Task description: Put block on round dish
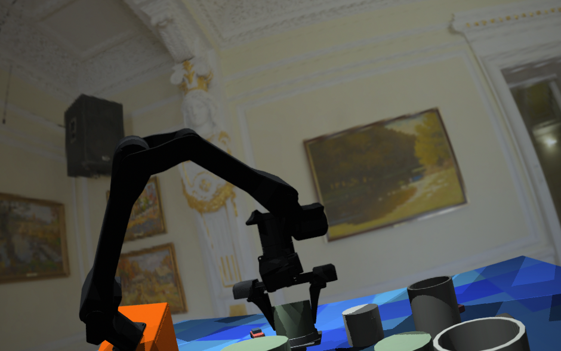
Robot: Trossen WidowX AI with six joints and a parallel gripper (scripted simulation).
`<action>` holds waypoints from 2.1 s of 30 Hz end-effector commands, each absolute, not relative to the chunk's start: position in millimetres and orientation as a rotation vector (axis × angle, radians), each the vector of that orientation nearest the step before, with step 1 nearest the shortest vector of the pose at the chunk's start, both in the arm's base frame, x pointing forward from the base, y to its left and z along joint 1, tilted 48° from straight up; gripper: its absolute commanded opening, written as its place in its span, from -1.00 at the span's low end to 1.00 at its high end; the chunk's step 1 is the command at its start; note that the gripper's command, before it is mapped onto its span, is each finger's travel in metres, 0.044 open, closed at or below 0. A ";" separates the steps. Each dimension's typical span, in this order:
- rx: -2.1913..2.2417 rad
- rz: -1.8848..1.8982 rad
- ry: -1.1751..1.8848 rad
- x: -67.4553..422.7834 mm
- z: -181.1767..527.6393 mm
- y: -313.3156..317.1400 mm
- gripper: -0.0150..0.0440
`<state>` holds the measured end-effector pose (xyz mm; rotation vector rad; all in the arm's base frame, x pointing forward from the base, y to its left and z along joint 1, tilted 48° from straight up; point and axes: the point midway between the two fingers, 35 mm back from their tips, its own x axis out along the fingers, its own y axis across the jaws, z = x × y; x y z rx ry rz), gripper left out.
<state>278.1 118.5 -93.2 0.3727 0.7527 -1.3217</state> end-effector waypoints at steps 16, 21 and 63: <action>0.387 -1.313 0.754 280.0 -77.1 141.7 -0.49; 0.387 -1.312 0.755 279.7 -72.9 146.4 -0.49; 0.387 -1.314 0.756 273.0 -35.1 184.0 -0.49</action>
